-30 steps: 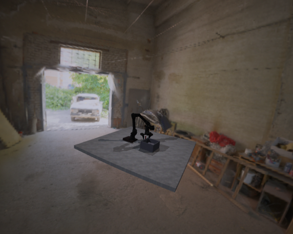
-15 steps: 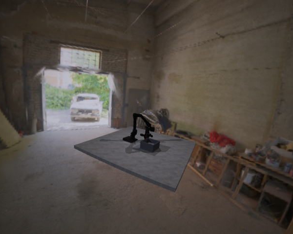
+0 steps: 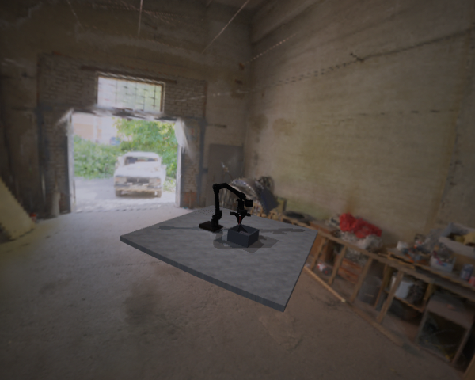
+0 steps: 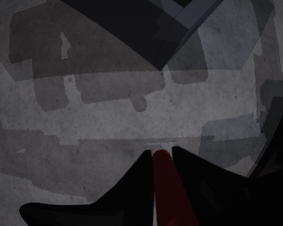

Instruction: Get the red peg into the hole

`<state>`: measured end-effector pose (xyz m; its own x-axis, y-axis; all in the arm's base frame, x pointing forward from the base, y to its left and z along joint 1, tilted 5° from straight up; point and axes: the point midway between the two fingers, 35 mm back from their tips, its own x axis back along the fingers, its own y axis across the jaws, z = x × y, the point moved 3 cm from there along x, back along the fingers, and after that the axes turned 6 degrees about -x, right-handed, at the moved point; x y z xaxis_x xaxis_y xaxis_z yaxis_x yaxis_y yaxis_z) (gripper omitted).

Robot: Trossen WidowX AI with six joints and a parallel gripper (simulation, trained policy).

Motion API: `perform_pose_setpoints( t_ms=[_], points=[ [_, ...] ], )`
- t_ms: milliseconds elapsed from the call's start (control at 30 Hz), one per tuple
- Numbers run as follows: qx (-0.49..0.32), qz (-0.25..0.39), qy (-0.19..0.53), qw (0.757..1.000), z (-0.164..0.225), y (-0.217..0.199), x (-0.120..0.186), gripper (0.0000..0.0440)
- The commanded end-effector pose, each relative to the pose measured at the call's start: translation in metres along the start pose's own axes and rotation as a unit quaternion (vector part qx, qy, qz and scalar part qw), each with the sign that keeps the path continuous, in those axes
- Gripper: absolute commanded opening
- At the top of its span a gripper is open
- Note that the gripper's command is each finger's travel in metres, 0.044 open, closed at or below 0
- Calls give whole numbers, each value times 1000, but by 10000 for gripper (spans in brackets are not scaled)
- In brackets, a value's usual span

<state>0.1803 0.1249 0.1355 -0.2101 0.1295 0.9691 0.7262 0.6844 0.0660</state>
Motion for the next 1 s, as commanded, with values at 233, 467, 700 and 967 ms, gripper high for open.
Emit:
perform_pose_setpoints(
  t_ms=[233, 467, 700, 967],
  points=[
    [-57, -21, -44, 997, -41, 5, 30, 0],
    [-101, -24, -71, 992, -74, 8, 35, 0],
    [-133, -21, -94, 986, -106, 8, 32, 0],
    [-149, -12, -110, 983, -141, 6, 19, 0]
  ],
)
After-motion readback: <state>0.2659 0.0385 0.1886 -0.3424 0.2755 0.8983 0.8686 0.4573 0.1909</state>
